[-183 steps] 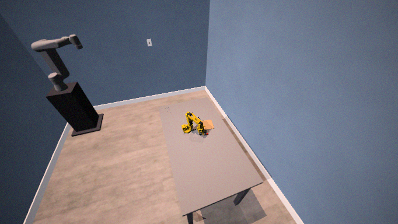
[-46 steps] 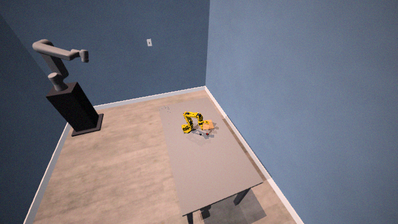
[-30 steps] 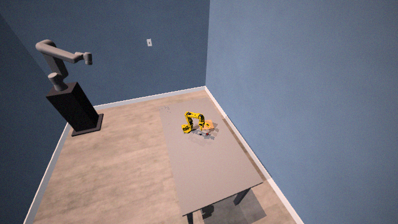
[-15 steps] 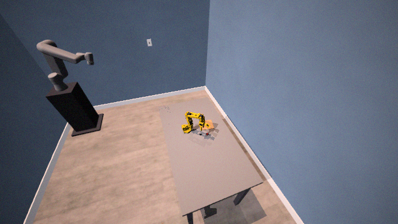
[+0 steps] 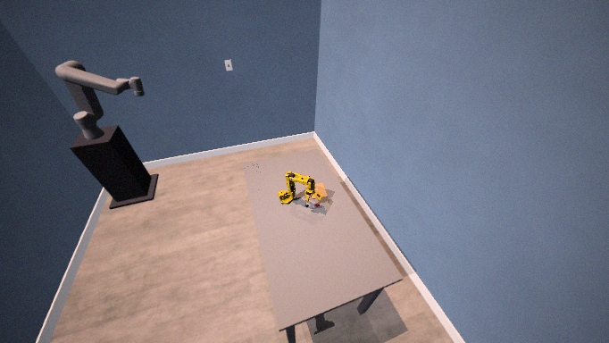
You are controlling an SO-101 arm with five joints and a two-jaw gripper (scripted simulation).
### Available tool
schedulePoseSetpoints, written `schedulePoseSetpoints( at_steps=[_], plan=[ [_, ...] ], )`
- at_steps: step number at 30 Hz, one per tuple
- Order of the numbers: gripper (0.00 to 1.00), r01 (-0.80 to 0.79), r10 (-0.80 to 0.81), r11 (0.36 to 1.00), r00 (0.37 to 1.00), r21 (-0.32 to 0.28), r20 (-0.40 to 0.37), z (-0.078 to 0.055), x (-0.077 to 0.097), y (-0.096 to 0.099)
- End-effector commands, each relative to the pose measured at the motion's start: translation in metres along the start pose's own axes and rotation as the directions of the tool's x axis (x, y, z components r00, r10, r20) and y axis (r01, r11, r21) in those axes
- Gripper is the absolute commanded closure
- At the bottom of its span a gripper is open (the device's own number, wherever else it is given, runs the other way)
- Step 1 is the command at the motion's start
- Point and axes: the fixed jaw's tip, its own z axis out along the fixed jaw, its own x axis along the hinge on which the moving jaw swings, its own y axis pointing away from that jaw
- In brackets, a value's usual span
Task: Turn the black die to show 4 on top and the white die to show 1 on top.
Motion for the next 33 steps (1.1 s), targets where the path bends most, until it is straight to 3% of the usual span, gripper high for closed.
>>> schedulePoseSetpoints(
  at_steps=[1,3,9,14,33],
  plan=[
    [0.75,0.002,-0.002,1.000,0.998,0.004,-0.068,0.009,0.000,0.002],
    [0.75,0.002,-0.002,1.000,0.998,0.004,-0.068,0.009,0.000,0.002],
    [0.75,0.004,0.000,1.000,0.972,0.015,-0.234,0.032,0.009,0.001],
    [0.75,0.005,0.001,1.000,0.953,0.019,-0.303,0.041,0.014,0.001],
    [0.75,0.010,-0.002,1.000,0.949,0.025,-0.315,0.043,0.013,0.004]
  ],
)
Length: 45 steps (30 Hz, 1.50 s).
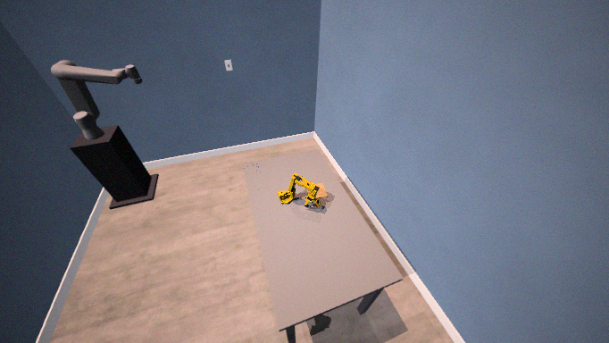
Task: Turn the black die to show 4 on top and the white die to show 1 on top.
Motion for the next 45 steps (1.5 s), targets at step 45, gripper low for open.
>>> schedulePoseSetpoints(
  at_steps=[45],
  plan=[
    [0.75,0.002,-0.002,1.000,1.000,0.002,0.009,0.021,-0.012,0.003]
  ],
)
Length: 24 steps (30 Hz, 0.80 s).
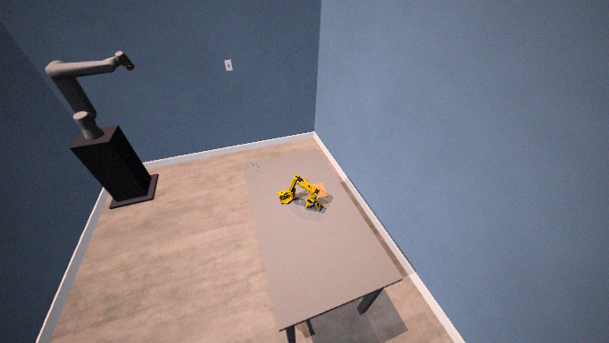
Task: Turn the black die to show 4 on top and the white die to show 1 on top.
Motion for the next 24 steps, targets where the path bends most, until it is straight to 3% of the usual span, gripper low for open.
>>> schedulePoseSetpoints(
  at_steps=[1,24],
  plan=[
    [0.75,0.002,-0.002,1.000,1.000,0.001,0.023,-0.0011,-0.0024,0.0018],
    [0.78,0.002,-0.002,1.000,1.000,-0.004,0.021,-0.0002,-0.0027,-0.0002]
  ],
)
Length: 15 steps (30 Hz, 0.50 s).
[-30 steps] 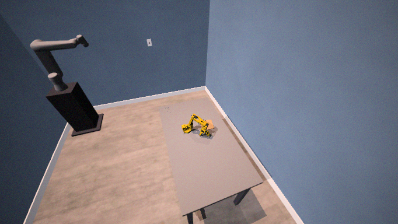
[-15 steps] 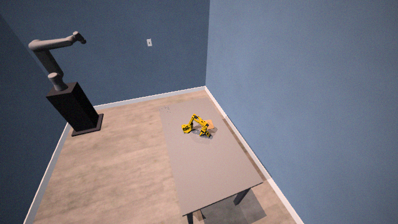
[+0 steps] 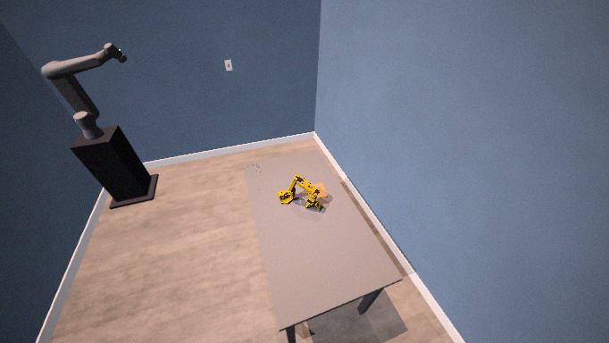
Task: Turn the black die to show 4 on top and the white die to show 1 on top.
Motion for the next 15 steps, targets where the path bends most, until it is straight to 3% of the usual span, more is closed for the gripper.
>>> schedulePoseSetpoints(
  at_steps=[1,15],
  plan=[
    [0.79,0.002,-0.002,1.000,1.000,-0.004,0.020,-0.0023,-0.0015,-0.0006],
    [0.88,0.002,-0.001,1.000,1.000,-0.016,0.017,-0.0021,-0.0016,-0.0060]
  ],
)
